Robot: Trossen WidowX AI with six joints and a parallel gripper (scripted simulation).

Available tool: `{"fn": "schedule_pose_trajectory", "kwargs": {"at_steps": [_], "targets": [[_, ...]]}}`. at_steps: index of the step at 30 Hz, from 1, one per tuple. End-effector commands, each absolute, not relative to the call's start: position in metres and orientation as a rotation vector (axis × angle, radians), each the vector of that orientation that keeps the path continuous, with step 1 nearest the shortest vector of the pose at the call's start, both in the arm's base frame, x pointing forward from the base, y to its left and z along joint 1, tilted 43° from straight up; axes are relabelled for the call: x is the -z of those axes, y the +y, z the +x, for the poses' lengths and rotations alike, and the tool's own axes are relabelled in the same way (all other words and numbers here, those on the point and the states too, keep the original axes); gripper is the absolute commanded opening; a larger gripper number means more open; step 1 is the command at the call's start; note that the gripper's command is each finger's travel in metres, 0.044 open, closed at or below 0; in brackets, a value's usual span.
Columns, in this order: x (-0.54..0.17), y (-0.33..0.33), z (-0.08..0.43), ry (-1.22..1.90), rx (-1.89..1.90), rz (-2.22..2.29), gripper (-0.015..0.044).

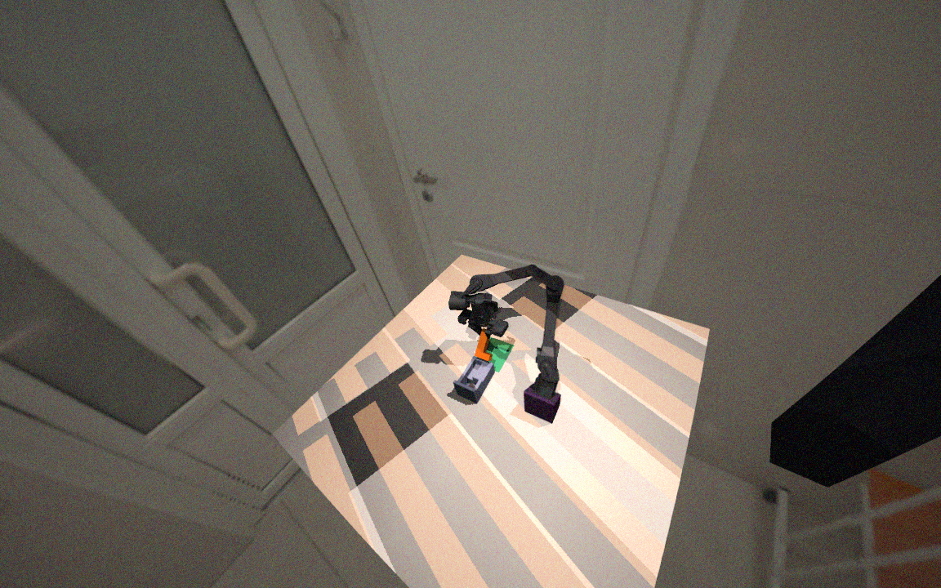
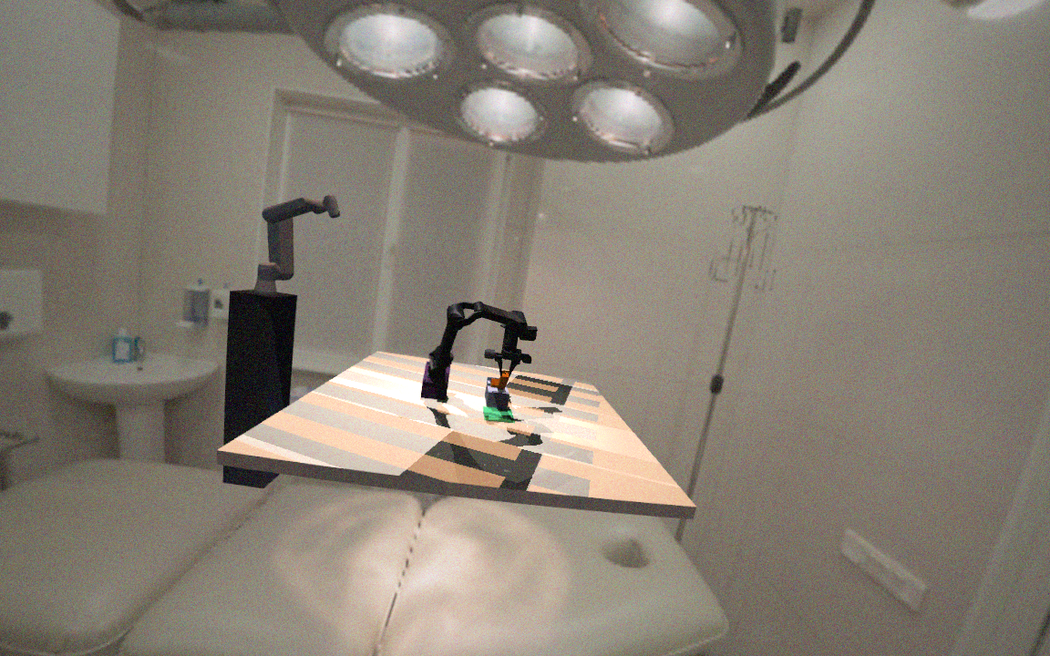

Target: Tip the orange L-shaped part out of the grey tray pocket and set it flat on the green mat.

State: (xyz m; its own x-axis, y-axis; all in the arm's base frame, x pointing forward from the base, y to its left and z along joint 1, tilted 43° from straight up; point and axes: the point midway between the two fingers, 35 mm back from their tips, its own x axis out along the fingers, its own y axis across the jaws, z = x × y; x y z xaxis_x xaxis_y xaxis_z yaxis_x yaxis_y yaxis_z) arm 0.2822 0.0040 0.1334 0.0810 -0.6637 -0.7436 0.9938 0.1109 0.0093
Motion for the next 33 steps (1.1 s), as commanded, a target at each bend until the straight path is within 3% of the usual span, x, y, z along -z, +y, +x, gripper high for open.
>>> {"fn": "schedule_pose_trajectory", "kwargs": {"at_steps": [1, 33], "targets": [[-0.148, -0.013, 0.281, 0.670, 1.363, 0.610, 0.0000], [-0.147, -0.054, 0.283, 0.667, 1.363, 0.609, 0.0000]]}}
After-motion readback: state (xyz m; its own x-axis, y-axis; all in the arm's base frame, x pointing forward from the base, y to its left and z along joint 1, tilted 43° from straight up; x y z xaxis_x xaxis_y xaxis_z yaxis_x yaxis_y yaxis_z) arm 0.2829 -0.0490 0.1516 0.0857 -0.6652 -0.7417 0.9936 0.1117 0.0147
